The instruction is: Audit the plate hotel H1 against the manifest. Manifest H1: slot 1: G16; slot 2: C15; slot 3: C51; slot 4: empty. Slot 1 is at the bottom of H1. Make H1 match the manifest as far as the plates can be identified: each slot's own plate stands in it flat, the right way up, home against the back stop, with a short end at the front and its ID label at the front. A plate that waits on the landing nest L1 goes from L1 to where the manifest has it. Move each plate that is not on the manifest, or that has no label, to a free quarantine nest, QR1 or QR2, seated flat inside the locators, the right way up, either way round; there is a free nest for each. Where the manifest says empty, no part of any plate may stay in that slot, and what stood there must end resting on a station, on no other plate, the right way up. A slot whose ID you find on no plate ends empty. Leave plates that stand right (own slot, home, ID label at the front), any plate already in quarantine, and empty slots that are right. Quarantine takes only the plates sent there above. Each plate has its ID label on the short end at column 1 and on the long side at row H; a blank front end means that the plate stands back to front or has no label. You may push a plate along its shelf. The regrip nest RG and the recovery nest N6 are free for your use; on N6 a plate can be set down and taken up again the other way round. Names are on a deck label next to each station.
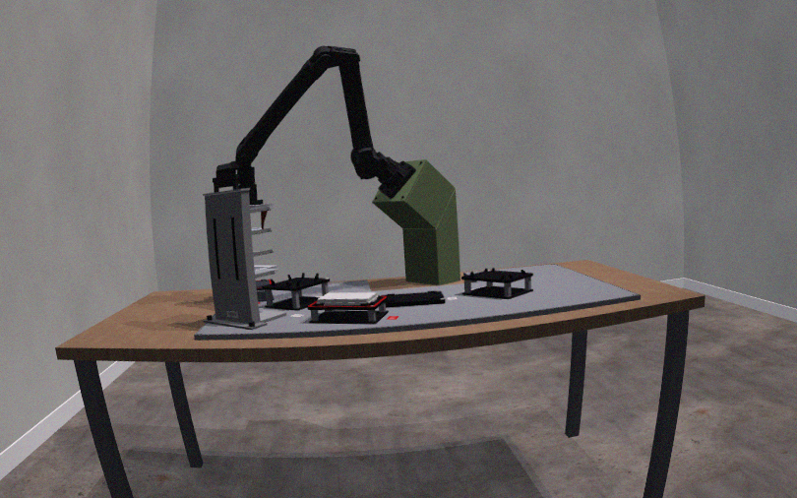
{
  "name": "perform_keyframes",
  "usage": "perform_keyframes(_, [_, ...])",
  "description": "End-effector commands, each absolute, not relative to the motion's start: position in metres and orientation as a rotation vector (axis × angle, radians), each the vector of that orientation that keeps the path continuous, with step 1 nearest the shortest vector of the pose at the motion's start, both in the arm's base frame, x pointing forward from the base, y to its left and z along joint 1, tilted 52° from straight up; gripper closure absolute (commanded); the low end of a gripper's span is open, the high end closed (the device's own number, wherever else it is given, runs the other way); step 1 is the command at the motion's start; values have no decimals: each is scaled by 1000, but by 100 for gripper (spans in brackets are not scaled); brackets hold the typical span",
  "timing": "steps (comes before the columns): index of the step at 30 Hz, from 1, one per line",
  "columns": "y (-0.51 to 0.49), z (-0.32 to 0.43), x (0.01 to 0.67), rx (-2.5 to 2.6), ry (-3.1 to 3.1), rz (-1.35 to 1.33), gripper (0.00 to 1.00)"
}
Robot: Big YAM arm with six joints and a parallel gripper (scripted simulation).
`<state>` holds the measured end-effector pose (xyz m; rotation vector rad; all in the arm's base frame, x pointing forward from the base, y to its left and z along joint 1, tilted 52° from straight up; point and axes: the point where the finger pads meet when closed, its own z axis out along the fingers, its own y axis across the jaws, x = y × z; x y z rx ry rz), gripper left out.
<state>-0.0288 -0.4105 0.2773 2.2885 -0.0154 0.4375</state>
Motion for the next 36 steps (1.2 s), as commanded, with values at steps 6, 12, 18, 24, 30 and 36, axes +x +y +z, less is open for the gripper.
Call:
perform_keyframes(6, [-427,268,-19,2279,-27,447,14])
perform_keyframes(12, [-438,258,-13,2279,-27,447,14])
perform_keyframes(18, [-447,254,-10,2274,-26,446,14])
perform_keyframes(24, [-457,241,-4,2280,-28,448,14])
perform_keyframes(30, [-467,230,1,2280,-28,448,14])
perform_keyframes(36, [-480,233,4,2264,-23,444,14])
